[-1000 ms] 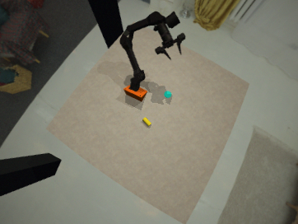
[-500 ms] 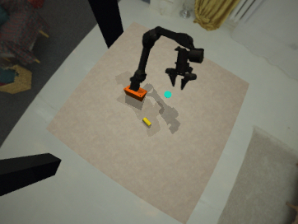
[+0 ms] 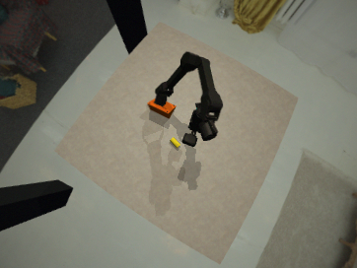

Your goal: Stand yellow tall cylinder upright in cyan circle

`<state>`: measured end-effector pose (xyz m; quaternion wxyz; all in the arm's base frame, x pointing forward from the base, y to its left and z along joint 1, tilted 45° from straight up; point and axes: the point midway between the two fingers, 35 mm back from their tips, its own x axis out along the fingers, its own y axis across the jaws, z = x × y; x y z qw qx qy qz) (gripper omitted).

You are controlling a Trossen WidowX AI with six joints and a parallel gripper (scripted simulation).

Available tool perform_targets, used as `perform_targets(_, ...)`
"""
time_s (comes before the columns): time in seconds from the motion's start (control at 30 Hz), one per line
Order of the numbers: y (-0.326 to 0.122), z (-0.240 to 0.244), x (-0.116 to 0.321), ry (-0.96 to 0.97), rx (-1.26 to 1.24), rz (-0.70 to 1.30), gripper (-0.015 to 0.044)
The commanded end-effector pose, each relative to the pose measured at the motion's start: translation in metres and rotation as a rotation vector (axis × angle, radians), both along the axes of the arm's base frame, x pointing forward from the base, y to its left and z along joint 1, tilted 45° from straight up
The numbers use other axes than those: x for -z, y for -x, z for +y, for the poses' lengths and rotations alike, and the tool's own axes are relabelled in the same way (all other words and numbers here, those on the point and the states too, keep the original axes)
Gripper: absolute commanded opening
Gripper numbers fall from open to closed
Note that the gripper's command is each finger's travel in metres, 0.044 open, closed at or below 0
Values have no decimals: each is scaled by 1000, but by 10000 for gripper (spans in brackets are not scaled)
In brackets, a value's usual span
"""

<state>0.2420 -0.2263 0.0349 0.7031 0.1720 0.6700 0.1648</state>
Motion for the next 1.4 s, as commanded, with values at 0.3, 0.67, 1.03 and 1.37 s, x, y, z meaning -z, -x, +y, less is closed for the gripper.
perform_targets(0.3,40,-6,88,-310,368,208,309)
perform_targets(0.67,30,69,164,-313,367,206,309)
perform_targets(1.03,30,69,164,-313,367,206,126)
perform_targets(1.37,29,58,156,-312,368,206,105)
